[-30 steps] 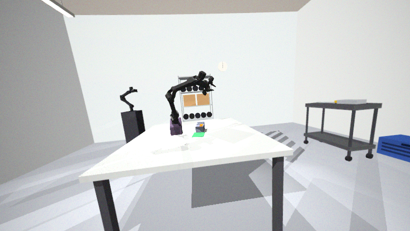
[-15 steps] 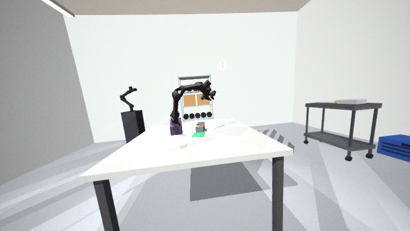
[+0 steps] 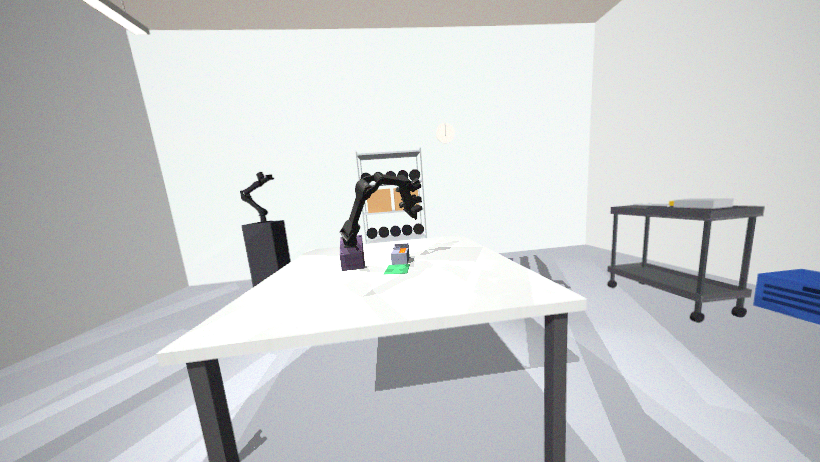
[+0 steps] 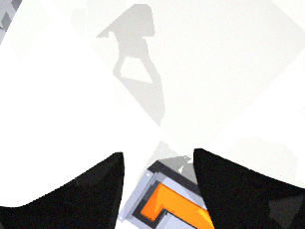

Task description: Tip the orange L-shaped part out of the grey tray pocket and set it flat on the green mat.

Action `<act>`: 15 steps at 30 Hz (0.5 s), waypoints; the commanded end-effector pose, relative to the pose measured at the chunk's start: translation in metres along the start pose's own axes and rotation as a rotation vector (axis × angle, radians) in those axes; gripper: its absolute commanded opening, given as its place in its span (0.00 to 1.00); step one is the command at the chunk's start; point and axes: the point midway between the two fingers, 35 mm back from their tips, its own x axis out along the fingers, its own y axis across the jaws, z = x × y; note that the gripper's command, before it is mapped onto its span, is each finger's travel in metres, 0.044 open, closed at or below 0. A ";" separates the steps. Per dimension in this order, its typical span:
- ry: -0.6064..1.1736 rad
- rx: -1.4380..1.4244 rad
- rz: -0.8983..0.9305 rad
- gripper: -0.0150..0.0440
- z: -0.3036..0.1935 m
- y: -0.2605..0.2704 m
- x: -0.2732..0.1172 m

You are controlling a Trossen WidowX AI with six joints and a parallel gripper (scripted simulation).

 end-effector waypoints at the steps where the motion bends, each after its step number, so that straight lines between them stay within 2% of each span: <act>1: 0.212 0.299 -0.125 0.56 -0.052 0.028 0.044; 8: 0.318 0.535 -0.291 0.56 -0.092 0.042 0.069; 15: 0.320 0.542 -0.296 0.56 -0.093 0.042 0.070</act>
